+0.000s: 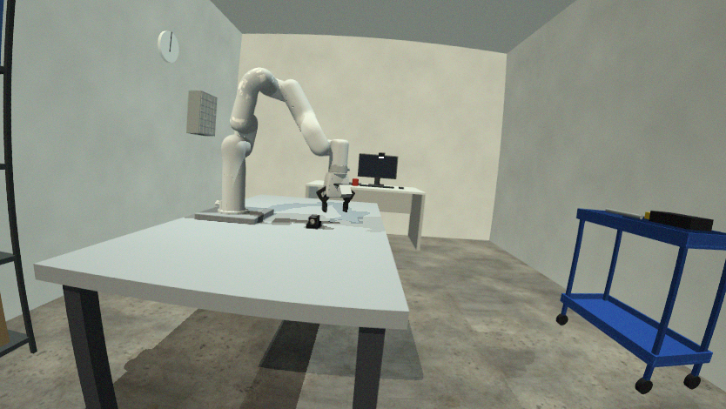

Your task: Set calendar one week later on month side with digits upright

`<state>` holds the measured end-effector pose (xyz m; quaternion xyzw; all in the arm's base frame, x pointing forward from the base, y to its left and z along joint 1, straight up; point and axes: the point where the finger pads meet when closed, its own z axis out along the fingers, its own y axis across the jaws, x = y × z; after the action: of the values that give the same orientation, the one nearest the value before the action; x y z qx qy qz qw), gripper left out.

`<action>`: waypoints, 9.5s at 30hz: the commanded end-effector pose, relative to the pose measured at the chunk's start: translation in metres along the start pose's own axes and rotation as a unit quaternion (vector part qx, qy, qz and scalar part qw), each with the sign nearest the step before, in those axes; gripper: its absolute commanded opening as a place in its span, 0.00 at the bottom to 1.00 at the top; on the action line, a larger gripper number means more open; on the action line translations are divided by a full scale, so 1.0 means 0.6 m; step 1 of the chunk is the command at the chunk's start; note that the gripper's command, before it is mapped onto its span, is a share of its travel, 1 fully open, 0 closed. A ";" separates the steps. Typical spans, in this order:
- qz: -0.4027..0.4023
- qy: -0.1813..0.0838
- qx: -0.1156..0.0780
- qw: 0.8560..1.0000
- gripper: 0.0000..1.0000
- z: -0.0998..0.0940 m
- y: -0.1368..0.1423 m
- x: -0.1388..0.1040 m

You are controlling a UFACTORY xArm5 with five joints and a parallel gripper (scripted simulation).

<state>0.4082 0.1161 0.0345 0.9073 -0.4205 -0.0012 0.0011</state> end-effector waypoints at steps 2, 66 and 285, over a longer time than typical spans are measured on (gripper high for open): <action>0.000 0.001 0.001 1.000 1.00 0.020 -0.002 0.001; 0.000 0.001 0.001 1.000 1.00 0.047 -0.003 0.002; -0.259 0.003 0.002 0.966 1.00 0.037 0.345 0.092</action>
<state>0.2849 -0.0599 0.0122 0.9852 -0.1714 0.0002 0.0000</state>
